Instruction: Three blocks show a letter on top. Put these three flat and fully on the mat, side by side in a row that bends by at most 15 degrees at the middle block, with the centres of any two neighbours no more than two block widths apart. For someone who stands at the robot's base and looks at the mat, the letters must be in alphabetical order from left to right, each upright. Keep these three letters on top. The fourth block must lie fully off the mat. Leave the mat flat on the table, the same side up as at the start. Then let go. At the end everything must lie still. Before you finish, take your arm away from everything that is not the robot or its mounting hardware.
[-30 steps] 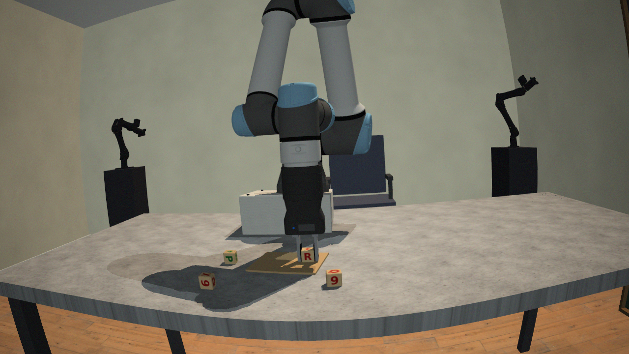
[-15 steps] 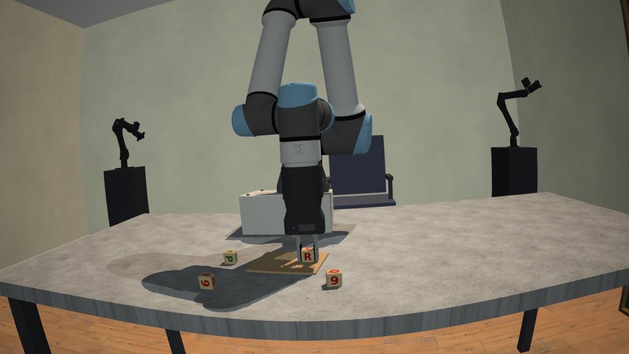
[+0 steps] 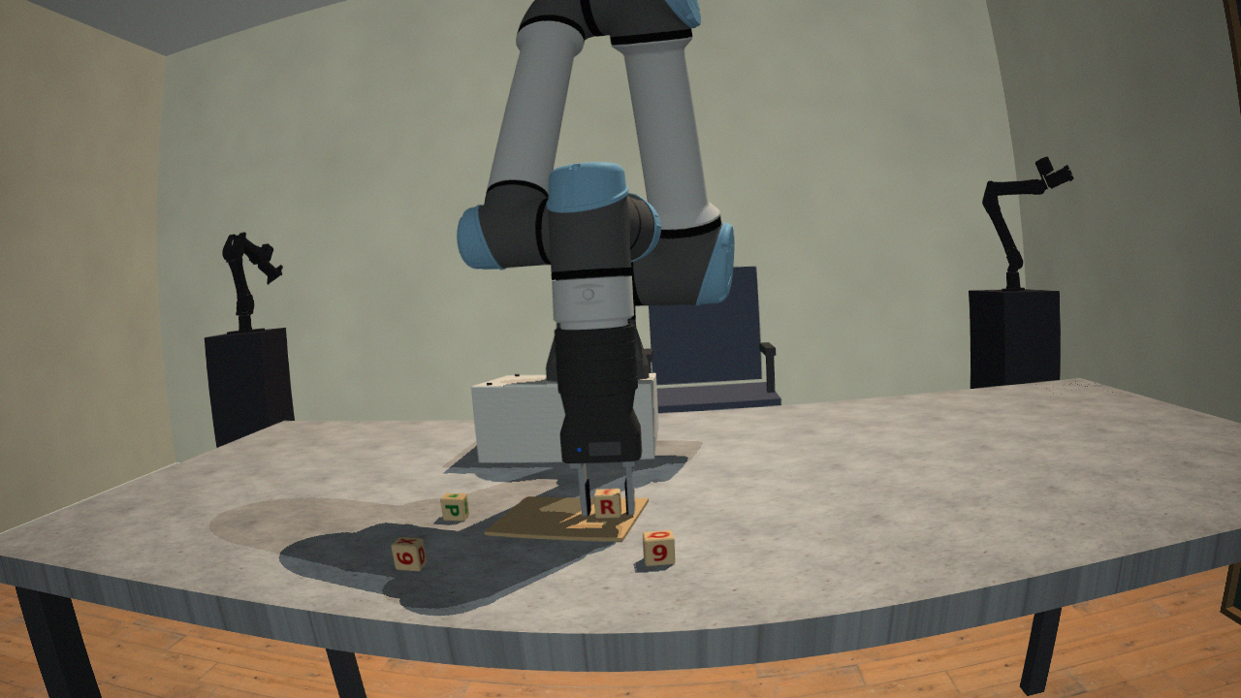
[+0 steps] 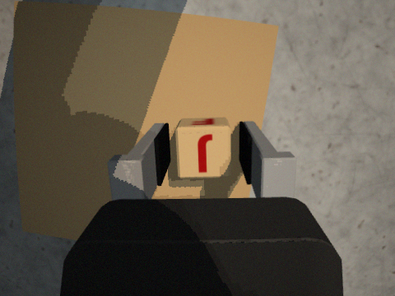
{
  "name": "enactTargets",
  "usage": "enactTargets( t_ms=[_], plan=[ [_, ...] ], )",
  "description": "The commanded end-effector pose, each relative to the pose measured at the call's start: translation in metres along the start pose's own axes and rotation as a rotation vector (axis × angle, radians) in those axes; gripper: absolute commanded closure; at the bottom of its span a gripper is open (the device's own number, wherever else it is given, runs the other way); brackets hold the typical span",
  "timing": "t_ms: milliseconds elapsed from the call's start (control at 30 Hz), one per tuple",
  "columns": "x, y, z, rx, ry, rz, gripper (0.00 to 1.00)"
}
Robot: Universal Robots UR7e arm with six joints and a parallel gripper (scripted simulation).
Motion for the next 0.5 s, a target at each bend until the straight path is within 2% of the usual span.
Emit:
enactTargets(
  t_ms=[0, 333, 467],
  plan=[
    [0.0016, -0.0009, 0.0012, -0.001, 0.002, 0.002, 0.21],
    [0.0013, 0.0003, 0.0011, -0.001, 0.002, 0.001, 0.21],
    [-0.0003, 0.0078, 0.001, 0.0, 0.002, -0.002, 0.21]
  ],
)
Point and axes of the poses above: the point where the finger pads meet when closed, its own y axis back along the fingers, its own z axis across the jaws, x = y × z, the point moved 3 cm from there along y, back along the fingers, and after that the axes turned 9 degrees about -y, right-handed, at the moved point
